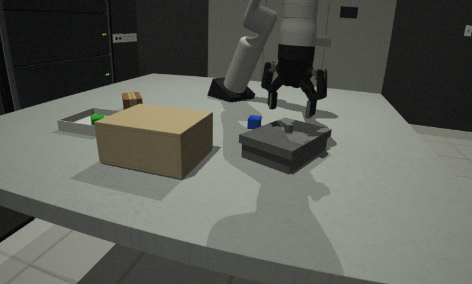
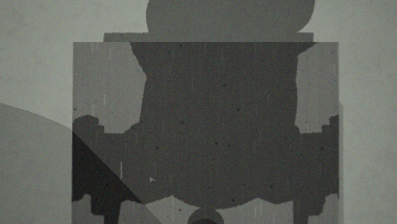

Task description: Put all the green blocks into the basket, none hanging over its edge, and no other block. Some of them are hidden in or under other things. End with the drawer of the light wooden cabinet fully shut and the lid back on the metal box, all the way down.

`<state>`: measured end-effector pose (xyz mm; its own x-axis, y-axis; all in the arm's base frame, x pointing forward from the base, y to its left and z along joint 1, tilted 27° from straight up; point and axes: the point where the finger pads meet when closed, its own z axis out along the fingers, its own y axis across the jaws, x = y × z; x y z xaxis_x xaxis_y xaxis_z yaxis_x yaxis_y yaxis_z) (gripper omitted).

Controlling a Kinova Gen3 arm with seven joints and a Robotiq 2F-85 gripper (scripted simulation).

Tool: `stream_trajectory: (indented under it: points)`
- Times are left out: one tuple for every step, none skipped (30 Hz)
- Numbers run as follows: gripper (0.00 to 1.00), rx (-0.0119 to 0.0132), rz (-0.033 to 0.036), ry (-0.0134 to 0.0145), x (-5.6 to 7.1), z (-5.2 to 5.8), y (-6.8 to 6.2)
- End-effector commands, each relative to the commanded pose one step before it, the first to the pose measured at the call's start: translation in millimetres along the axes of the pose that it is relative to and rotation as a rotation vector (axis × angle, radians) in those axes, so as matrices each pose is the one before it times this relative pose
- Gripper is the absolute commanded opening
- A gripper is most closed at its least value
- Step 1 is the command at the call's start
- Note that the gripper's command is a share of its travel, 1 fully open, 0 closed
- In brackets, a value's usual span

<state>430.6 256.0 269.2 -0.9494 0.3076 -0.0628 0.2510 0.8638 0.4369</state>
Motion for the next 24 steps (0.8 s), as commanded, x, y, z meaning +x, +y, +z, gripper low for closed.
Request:
stream_trajectory:
  points:
    - [1.00,-0.00448,-0.00012,-0.00825,-3.02,-15.73,0.64]
    - [1.00,0.00006,0.00002,-0.00002,0.00,-3.31,-0.03]
    - [1.00,0.00006,0.00002,-0.00002,0.01,-3.37,-0.03]
    - [1.00,0.00007,0.00003,-0.00002,0.00,-3.41,-0.03]
    - [1.00,0.00007,0.00002,-0.00002,0.00,-3.45,-0.03]
    - [1.00,0.00007,0.00002,-0.00002,0.01,-3.47,-0.03]
    - [1.00,0.00000,0.00000,0.00000,0.00,0.00,0.00]
    - [1.00,0.00000,0.00000,0.00000,0.00,0.00,0.00]
    - [1.00,0.00007,0.00003,-0.00002,0.00,-3.47,-0.03]
    - [1.00,0.00007,0.00003,-0.00002,0.00,-3.46,-0.03]
    - [1.00,0.00006,0.00002,-0.00002,0.01,-3.44,-0.03]
    - [1.00,0.00006,0.00002,-0.00002,0.01,-3.40,-0.03]
    - [1.00,0.00006,0.00003,-0.00002,0.00,-3.34,-0.03]
    - [1.00,0.00006,0.00003,-0.00002,0.00,-3.27,-0.03]
    - [1.00,0.00006,0.00002,-0.00002,0.01,-3.19,-0.03]
    - [1.00,0.00006,0.00003,-0.00002,0.00,-3.09,-0.03]
    - [1.00,0.00005,0.00002,-0.00002,0.01,-2.99,-0.03]
    - [1.00,0.00005,0.00003,-0.00002,0.00,-2.87,-0.03]
    - [1.00,0.00005,0.00003,-0.00002,0.00,-2.74,-0.03]
    - [1.00,0.00005,0.00002,-0.00001,0.01,-2.60,-0.03]
    - [1.00,0.00004,0.00003,-0.00001,0.00,-2.45,-0.02]
    - [1.00,0.00004,0.00002,-0.00001,0.01,-2.30,-0.02]
    - [1.00,0.00004,0.00002,-0.00001,0.00,-2.14,-0.02]
    - [1.00,0.00000,0.00000,0.00000,0.00,0.00,0.00]
